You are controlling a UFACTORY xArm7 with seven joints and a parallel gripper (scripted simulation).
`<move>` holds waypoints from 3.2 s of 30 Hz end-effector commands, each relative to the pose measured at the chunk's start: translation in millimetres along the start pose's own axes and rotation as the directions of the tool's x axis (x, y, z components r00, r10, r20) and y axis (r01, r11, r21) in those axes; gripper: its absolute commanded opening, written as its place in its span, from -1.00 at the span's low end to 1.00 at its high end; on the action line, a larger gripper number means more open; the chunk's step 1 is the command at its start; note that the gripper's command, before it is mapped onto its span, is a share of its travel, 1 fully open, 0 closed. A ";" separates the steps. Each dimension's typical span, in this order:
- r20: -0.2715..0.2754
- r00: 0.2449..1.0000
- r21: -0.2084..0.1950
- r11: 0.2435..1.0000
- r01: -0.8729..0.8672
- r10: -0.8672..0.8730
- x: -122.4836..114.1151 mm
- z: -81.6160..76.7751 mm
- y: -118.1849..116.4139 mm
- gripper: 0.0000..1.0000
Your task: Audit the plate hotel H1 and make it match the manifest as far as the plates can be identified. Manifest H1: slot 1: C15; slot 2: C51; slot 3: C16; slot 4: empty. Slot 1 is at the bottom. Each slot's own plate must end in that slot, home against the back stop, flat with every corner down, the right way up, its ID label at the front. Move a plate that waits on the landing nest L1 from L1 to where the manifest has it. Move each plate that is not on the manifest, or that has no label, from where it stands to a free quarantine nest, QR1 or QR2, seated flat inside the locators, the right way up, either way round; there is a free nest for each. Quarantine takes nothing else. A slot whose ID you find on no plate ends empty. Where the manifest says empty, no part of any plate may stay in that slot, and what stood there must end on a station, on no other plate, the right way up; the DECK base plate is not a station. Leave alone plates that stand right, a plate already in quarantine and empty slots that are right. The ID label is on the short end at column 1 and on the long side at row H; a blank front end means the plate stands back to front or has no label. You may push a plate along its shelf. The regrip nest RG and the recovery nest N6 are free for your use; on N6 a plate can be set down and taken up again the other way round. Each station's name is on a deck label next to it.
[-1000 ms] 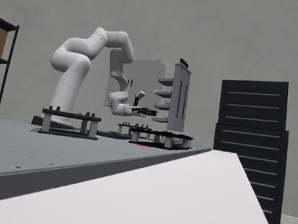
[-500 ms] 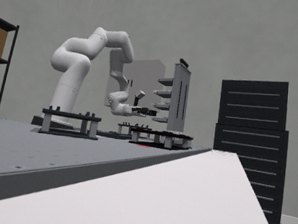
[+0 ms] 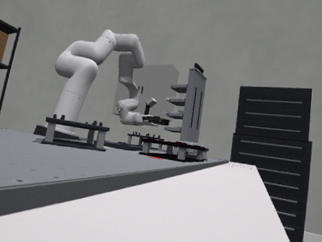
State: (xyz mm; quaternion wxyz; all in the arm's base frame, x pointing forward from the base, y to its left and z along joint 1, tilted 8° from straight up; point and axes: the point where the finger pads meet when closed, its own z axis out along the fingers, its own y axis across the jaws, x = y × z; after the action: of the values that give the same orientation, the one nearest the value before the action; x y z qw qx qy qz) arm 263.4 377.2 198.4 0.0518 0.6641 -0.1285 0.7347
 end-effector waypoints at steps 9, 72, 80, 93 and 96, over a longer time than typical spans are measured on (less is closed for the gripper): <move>0.000 1.000 0.000 1.000 -0.003 0.003 1.1 -0.1 -0.8 1.00; 0.001 1.000 0.000 1.000 -0.003 0.003 17.0 -64.5 0.5 1.00; 0.001 1.000 0.000 1.000 -0.003 0.003 38.3 -64.5 2.2 1.00; 0.001 1.000 0.000 1.000 -0.003 0.003 56.1 -64.5 3.5 1.00; 0.001 1.000 0.000 1.000 -0.003 0.003 56.1 -64.5 3.6 1.00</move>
State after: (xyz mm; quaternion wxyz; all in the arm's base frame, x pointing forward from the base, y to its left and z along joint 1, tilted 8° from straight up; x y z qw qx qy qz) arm 194.4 384.5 246.7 0.0519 0.6640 -0.1285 0.7348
